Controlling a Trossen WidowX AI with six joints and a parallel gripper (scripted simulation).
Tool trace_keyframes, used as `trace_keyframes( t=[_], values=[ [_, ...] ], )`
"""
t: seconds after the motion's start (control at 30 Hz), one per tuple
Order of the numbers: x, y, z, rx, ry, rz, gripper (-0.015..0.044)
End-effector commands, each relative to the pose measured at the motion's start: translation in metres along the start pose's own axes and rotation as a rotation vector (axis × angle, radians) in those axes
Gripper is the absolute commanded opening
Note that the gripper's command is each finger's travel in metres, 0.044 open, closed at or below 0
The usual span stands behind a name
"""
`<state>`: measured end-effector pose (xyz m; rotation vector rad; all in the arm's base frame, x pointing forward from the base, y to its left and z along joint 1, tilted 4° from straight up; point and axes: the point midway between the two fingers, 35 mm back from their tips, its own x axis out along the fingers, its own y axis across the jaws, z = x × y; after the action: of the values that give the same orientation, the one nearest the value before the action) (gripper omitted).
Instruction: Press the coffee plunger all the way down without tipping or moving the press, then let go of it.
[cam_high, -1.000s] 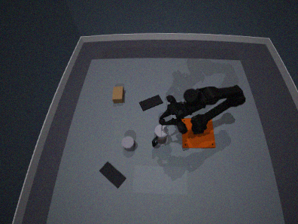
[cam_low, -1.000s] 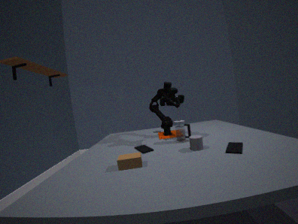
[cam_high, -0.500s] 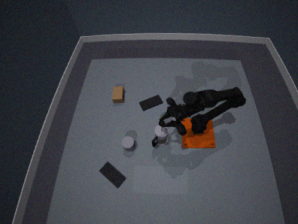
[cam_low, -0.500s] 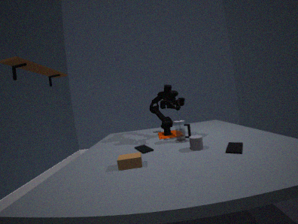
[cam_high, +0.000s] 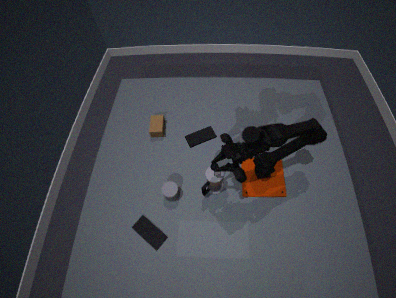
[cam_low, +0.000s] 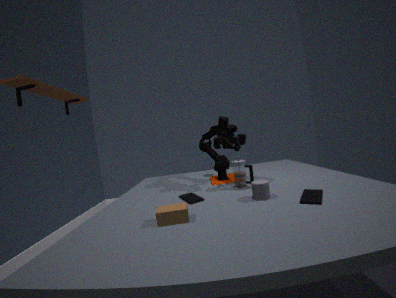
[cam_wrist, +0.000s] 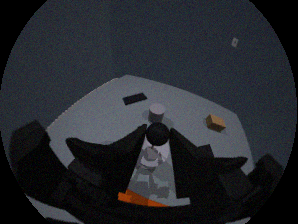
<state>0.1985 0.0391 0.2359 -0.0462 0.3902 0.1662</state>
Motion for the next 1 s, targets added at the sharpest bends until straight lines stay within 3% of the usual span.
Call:
trace_keyframes(
  t=[0.0, 0.97],
  values=[
    [0.011, 0.0, -0.022, -0.006, 0.052, -0.001, 0.0126],
    [0.022, 0.0, -0.031, -0.006, 0.051, -0.001, 0.0126]
  ],
)
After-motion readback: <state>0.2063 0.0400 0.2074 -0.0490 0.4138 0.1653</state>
